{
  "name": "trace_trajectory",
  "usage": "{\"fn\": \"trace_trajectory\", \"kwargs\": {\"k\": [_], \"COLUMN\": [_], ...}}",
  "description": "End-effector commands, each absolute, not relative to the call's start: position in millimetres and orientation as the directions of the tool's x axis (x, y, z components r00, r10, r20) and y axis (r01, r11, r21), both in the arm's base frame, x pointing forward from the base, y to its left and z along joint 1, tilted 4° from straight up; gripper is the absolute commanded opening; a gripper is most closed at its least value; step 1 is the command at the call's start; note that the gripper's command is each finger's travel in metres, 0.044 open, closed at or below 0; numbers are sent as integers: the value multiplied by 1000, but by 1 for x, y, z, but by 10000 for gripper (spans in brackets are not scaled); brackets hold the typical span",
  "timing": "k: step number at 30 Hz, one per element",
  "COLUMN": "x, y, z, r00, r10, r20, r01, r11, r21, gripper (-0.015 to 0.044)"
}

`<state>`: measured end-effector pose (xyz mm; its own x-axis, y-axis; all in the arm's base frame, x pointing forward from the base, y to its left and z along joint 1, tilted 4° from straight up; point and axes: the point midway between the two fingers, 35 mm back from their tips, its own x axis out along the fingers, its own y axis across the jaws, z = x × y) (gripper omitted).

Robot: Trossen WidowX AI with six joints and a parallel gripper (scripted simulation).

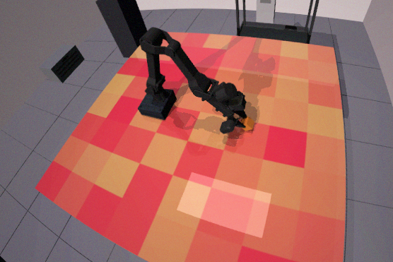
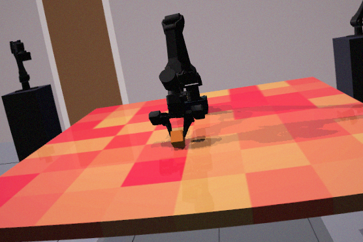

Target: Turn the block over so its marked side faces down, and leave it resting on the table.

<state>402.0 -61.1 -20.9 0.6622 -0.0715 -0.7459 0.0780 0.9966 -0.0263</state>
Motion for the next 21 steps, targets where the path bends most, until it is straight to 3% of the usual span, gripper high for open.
{"fn": "trace_trajectory", "kwargs": {"k": [1, 21], "x": [400, 386], "y": [-60, -58], "z": [-28, -27], "r00": [702, 850], "r10": [-67, -73], "r20": [-709, -522], "r01": [71, 68], "r11": [997, 997], "r21": [-24, -28], "gripper": [0, 0]}}
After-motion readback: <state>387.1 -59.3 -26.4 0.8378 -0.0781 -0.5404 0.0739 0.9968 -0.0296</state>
